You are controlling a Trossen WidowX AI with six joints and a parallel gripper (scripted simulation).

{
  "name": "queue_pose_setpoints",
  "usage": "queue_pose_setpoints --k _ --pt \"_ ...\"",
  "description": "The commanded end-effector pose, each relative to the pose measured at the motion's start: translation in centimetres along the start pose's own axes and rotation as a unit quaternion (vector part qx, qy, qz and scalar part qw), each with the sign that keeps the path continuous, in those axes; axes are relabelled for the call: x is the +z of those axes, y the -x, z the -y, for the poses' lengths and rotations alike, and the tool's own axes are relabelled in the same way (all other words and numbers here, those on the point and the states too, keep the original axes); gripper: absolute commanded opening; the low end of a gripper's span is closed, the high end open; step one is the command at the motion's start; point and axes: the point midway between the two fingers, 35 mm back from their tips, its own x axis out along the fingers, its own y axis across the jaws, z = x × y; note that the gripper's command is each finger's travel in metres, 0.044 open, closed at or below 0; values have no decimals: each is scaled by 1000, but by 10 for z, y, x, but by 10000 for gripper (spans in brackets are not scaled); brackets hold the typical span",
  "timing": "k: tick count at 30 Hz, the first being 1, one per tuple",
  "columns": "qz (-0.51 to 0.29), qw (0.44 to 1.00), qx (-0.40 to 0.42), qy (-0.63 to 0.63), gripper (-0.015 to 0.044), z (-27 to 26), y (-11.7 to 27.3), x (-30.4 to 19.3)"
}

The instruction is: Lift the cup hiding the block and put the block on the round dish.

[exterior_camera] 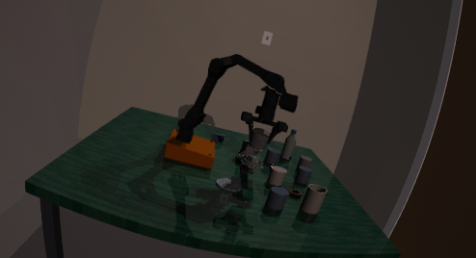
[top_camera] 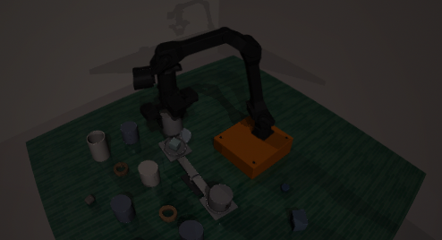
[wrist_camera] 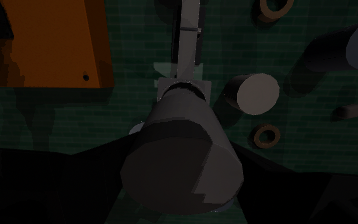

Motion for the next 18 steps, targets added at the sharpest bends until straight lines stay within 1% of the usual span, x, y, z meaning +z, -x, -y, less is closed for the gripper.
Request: queue_pose_setpoints --k 1,7,18 --pt "0 1000 0 0 0 0 0 0" --pt "0 1000 0 0 0 -2 -2 -5" --pt "-3 1000 1 1 0 -55 -40 -81"
